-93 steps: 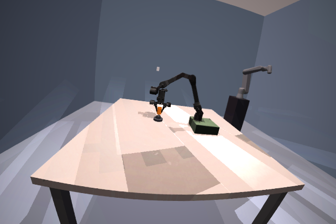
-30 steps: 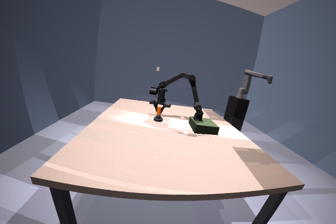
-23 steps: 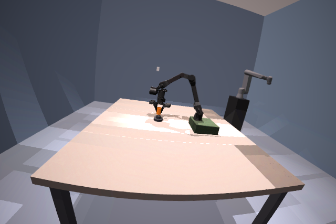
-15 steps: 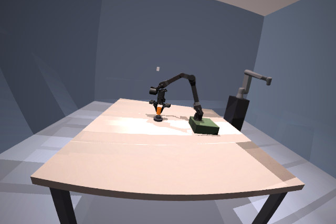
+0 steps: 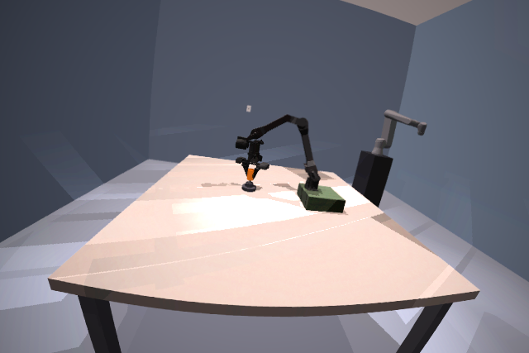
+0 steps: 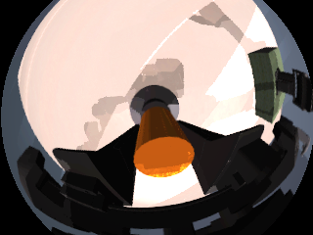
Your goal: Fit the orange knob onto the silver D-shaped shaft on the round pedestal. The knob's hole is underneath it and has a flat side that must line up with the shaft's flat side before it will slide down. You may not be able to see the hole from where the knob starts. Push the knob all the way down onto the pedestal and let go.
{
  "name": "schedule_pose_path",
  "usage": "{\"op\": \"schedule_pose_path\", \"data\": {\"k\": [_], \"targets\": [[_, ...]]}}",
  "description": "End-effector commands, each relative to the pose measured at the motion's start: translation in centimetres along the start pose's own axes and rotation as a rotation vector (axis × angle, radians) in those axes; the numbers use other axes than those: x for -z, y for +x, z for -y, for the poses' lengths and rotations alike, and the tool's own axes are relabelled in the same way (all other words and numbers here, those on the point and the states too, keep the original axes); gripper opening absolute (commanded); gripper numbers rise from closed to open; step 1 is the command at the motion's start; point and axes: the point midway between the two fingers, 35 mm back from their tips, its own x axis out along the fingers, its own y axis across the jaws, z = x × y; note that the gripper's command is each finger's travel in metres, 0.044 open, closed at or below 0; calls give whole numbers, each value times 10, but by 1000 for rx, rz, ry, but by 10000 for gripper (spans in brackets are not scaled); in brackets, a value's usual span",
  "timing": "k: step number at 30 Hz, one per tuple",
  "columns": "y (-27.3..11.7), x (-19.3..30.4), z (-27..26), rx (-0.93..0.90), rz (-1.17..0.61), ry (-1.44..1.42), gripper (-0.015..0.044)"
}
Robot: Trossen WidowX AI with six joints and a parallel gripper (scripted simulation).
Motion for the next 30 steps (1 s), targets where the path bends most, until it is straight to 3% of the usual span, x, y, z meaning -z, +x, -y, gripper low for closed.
{"op": "schedule_pose_path", "data": {"k": [1, 30], "targets": [[-3, -1, 3, -6, 0, 62, 0], [3, 0, -2, -6, 0, 62, 0]]}}
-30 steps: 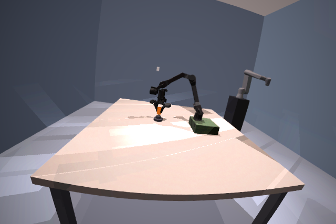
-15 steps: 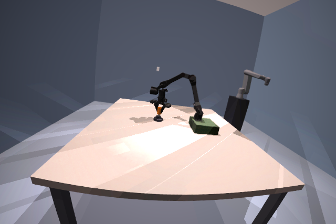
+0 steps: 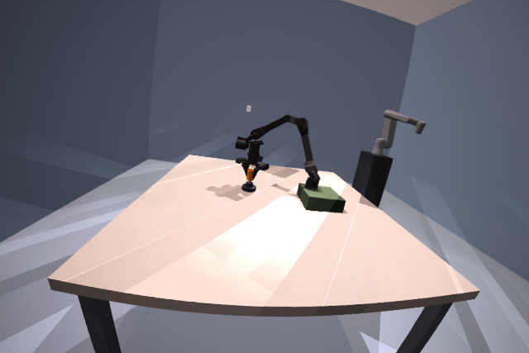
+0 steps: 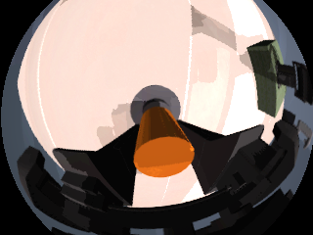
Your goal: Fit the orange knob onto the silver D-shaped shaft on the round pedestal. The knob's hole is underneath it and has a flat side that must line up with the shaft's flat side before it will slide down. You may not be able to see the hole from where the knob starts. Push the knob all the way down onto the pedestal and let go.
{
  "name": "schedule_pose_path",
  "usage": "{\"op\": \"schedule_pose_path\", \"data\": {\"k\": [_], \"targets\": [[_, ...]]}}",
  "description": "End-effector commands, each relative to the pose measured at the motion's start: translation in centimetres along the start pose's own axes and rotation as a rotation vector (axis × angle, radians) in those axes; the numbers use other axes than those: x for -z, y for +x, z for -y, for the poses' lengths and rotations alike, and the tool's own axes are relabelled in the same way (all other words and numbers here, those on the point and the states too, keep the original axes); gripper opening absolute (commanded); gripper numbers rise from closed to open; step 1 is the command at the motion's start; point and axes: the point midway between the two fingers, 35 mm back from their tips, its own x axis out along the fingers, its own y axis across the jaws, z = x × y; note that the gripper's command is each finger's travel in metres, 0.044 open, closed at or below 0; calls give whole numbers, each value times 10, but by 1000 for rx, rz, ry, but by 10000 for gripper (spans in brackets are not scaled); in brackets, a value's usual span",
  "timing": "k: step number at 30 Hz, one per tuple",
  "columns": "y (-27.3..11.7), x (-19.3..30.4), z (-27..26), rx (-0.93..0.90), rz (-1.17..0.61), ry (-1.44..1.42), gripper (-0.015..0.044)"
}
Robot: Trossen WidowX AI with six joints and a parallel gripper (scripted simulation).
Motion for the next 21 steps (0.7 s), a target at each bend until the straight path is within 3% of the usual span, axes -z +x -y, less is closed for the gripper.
{"op": "schedule_pose_path", "data": {"k": [1, 21], "targets": [[1, 0, -1, -2, 1, 3, 0], [1, 0, -1, -2, 1, -17, 0]]}}
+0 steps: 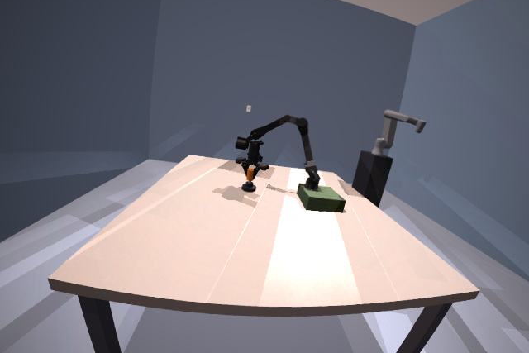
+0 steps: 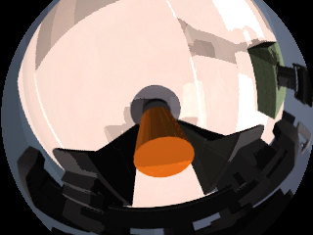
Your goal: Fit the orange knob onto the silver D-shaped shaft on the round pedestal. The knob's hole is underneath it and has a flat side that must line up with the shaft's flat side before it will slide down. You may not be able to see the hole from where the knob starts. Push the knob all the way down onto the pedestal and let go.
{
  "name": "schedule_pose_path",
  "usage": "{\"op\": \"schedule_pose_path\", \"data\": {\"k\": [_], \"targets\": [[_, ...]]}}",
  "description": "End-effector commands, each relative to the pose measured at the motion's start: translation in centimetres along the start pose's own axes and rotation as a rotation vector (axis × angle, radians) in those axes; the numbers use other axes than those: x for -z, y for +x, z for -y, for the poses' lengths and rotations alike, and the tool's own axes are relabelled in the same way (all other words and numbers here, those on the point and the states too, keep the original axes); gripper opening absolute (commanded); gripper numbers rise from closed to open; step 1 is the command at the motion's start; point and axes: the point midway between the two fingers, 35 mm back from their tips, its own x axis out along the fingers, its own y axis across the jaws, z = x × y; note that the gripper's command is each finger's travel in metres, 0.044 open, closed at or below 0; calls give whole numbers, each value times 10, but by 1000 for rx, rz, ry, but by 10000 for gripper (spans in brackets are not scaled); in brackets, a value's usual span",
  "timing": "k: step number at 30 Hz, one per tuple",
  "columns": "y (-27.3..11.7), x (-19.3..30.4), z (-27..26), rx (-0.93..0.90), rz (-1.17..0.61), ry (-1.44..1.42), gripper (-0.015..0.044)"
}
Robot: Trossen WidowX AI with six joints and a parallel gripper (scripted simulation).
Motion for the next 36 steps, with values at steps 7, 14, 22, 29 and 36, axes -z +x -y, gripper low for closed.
{"op": "schedule_pose_path", "data": {"k": [7, 14, 22, 29, 36], "targets": [[1, 0, -1, -3, 1, -3, 0], [1, 0, -1, -3, 1, -3, 0], [-4, 0, 0, -2, 1, 17, 0], [-6, -1, 3, -2, 1, 69, 0], [0, -1, 4, -2, 1, 69, 0]]}}
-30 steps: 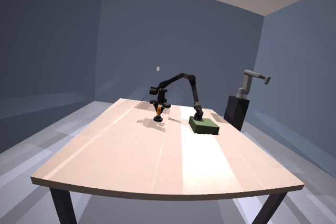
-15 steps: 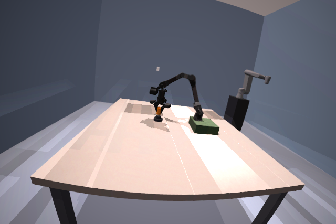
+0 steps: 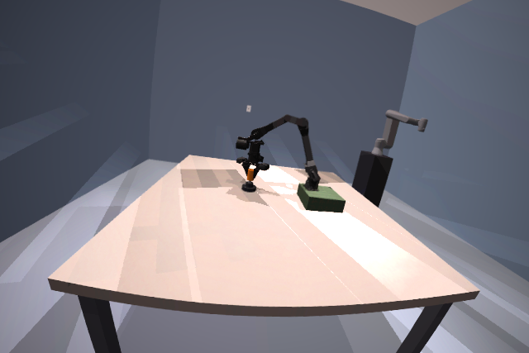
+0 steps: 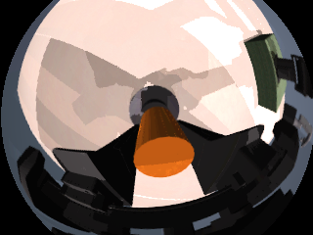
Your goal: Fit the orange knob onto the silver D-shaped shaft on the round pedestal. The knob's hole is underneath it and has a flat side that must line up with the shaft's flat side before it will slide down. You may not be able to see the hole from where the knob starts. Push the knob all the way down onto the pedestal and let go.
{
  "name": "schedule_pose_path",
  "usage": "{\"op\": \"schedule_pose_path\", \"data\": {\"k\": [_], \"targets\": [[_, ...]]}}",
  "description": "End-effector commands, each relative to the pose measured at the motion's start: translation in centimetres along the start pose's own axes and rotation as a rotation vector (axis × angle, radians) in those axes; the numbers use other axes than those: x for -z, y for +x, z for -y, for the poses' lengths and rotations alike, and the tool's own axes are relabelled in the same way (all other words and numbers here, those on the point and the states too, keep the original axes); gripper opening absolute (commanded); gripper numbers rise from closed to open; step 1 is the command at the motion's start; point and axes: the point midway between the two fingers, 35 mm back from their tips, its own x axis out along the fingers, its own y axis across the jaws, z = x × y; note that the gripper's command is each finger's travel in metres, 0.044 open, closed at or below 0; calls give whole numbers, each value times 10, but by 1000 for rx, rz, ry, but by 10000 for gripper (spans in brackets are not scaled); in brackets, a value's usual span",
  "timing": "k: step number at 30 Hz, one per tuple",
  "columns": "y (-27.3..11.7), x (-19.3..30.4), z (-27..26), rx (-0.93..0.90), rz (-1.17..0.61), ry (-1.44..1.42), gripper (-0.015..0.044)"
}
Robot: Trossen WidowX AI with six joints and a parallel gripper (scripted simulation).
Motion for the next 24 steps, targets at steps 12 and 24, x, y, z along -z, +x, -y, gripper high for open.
{"op": "schedule_pose_path", "data": {"k": [12, 24], "targets": [[1, -1, 2, -3, 1, 8, 0], [-3, 0, 0, -3, 1, 8, 0]]}}
